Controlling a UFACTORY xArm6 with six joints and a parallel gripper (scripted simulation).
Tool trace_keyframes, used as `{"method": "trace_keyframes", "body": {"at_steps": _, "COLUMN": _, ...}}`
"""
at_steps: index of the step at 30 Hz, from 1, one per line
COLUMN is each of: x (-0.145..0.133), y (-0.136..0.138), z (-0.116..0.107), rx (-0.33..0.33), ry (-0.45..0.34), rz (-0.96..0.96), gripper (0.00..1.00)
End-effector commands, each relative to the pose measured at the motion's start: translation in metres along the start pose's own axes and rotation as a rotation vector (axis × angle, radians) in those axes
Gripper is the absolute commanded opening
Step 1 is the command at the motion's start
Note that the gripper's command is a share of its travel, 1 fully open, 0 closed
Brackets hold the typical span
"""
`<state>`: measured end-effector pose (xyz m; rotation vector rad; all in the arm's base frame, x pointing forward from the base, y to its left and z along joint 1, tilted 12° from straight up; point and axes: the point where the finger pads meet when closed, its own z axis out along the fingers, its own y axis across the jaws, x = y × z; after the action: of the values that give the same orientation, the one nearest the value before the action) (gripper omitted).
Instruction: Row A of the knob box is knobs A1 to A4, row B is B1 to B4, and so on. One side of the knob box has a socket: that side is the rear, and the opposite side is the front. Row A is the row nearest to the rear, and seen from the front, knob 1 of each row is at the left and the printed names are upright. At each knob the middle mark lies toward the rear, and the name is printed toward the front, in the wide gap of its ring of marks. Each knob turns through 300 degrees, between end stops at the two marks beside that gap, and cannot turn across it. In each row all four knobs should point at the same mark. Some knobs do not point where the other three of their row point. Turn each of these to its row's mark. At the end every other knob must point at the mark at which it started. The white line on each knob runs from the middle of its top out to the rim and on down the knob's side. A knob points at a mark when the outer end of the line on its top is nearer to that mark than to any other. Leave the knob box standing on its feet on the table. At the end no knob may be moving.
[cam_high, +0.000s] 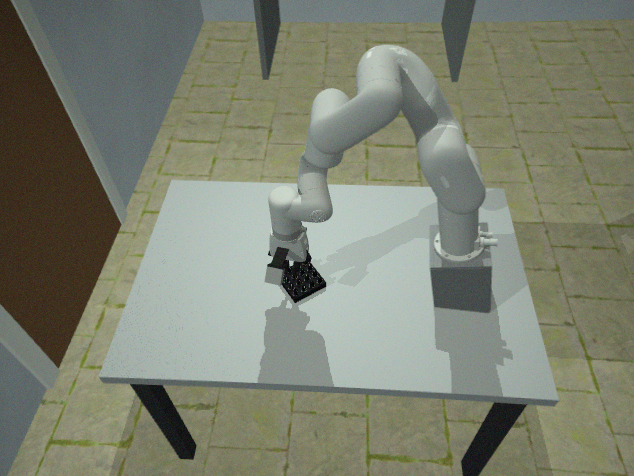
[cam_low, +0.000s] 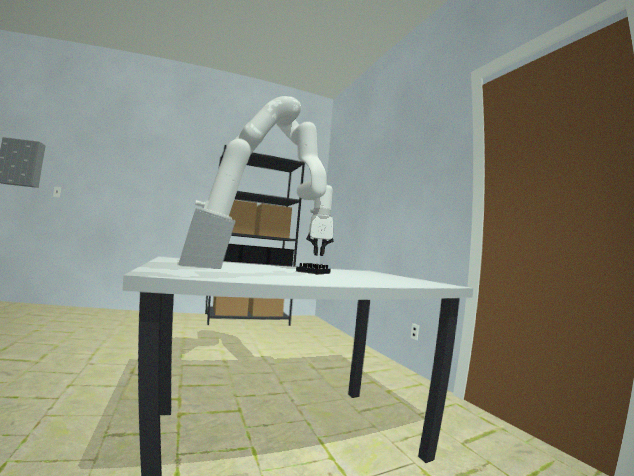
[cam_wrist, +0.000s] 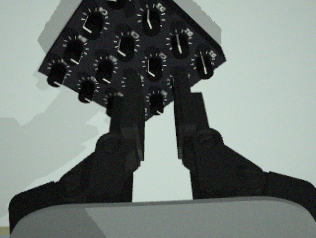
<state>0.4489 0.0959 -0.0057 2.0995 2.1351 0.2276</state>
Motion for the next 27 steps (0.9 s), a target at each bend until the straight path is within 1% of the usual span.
{"method": "trace_keyframes", "body": {"at_steps": 1, "x": 0.013, "y": -0.005, "z": -0.004, "rx": -0.002, "ry": 0.008, "rz": -0.156, "gripper": 0.19}}
{"method": "trace_keyframes", "body": {"at_steps": 3, "x": 0.016, "y": -0.007, "z": -0.005, "rx": -0.002, "ry": 0.008, "rz": -0.204, "gripper": 0.19}}
{"method": "trace_keyframes", "body": {"at_steps": 5, "x": 0.016, "y": -0.007, "z": -0.005, "rx": -0.002, "ry": 0.008, "rz": -0.204, "gripper": 0.19}}
{"method": "trace_keyframes", "body": {"at_steps": 6, "x": 0.022, "y": -0.01, "z": -0.007, "rx": -0.003, "ry": 0.007, "rz": -0.275, "gripper": 0.19}}
{"method": "trace_keyframes", "body": {"at_steps": 16, "x": 0.039, "y": -0.021, "z": -0.012, "rx": -0.005, "ry": 0.006, "rz": -0.504, "gripper": 0.19}}
{"method": "trace_keyframes", "body": {"at_steps": 27, "x": 0.04, "y": -0.021, "z": -0.012, "rx": -0.005, "ry": 0.006, "rz": -0.516, "gripper": 0.19}}
